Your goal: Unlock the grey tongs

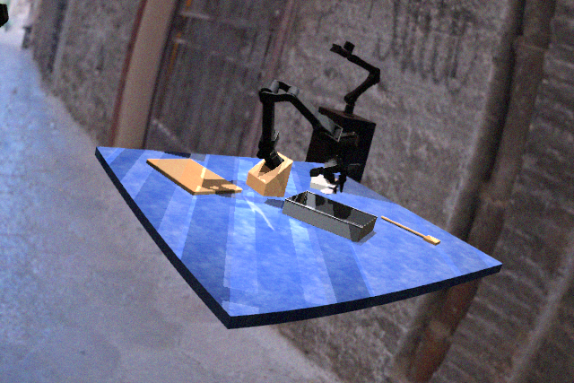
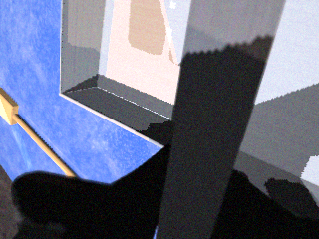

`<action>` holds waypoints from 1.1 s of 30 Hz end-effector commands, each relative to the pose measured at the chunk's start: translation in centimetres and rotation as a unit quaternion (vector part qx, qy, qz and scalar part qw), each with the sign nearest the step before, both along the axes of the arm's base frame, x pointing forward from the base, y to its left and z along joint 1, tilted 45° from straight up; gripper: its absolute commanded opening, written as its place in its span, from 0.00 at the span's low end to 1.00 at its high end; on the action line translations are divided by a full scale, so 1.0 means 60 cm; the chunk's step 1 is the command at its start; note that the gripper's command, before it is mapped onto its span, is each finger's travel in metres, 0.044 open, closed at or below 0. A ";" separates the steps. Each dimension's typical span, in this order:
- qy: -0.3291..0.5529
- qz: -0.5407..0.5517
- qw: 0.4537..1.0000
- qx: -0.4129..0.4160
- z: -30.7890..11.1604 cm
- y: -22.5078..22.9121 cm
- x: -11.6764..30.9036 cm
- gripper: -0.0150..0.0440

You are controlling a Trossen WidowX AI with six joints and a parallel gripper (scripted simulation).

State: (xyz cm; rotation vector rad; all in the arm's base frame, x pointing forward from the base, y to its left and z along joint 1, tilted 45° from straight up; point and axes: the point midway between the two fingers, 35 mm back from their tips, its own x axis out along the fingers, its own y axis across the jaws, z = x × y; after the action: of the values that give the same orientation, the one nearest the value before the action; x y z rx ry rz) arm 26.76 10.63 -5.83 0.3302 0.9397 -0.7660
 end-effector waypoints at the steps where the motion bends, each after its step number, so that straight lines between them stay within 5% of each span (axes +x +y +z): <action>1: 0.007 -0.014 1.000 -0.008 0.001 0.007 0.007 0.00; 33: 0.101 -0.118 0.980 -0.123 -0.001 0.010 0.005 0.00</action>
State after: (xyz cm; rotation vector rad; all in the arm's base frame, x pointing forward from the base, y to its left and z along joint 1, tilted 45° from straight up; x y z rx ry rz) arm 26.82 10.91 -6.00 0.1394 1.0002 -1.1392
